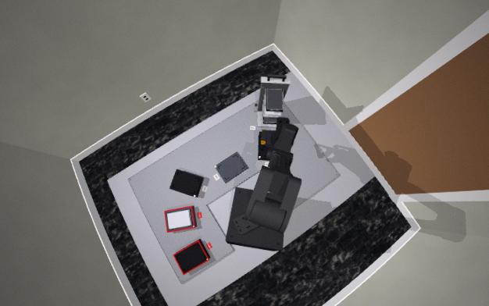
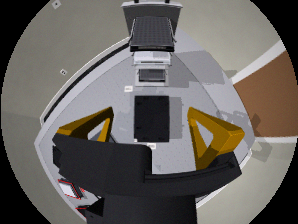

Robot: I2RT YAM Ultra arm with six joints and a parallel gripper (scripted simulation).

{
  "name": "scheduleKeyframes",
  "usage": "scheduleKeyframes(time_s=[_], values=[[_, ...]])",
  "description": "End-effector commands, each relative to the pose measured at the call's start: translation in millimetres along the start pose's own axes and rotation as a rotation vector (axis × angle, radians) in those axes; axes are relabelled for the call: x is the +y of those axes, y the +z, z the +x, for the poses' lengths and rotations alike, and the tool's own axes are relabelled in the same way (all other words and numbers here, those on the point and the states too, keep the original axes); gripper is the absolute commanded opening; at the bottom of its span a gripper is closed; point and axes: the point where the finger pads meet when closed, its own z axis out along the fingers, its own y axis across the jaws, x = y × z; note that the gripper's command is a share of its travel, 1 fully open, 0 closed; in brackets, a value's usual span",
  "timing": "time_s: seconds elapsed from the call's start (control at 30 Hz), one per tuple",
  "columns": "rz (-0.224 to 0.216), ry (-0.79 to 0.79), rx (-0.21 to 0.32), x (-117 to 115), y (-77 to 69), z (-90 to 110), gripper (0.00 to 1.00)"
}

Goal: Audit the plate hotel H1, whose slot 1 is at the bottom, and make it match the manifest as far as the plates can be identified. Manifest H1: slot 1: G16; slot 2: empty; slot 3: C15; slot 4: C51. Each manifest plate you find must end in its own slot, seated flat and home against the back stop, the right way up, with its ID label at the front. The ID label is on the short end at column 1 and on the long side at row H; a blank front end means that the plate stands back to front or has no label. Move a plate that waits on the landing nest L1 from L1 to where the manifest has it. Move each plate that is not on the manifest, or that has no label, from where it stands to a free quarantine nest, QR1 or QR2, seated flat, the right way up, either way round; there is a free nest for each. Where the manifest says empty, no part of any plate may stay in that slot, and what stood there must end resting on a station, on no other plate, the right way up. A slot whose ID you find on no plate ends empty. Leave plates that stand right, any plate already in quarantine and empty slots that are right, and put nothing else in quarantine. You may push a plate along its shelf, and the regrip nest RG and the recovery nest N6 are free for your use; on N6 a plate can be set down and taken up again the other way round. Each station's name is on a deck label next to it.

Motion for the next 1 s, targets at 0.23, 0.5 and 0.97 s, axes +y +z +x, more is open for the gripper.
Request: scheduleKeyframes(time_s=[0.23, 0.5, 0.97], values=[[0.010, -0.008, -0.037, -3, 10.8, -17, 1.00], [0.010, -0.007, -0.037, -3, 23.5, -21, 1.00], [0.010, -0.007, -0.037, -3, 42.6, -26, 1.00]])
